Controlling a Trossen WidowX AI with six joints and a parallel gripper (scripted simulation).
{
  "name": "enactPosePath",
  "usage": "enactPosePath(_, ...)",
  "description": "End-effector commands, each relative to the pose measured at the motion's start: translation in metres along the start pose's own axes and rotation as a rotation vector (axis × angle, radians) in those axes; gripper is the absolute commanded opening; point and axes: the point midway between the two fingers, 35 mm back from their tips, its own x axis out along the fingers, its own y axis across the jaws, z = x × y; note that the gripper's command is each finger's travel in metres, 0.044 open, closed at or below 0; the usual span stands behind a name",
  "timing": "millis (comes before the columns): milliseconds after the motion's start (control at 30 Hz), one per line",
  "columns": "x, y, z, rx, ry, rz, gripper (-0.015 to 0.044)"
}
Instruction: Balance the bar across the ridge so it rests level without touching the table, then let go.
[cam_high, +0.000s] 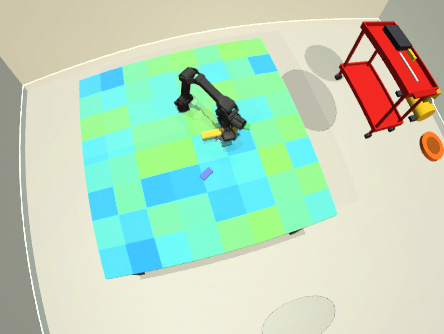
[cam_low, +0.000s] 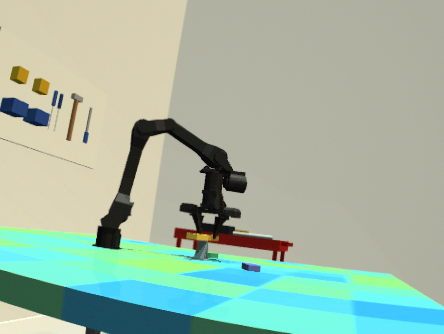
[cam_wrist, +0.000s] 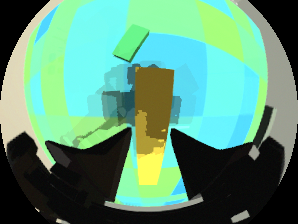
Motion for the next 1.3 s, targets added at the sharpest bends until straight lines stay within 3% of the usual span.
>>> enactPosePath(0, 0.000, 0.000, 0.000, 0.000, 0.000, 0.000, 0.0290)
enactPosePath(200, 0.000, 0.000, 0.000, 0.000, 0.000, 0.000, 0.0440)
enactPosePath(333, -0.007, -0.001, 0.001, 0.000, 0.000, 0.000, 0.0440)
enactPosePath(633, -0.098, -0.001, 0.000, 0.000, 0.000, 0.000, 0.0440)
enactPosePath(1267, -0.100, 0.000, 0.000, 0.000, 0.000, 0.000, 0.0440)
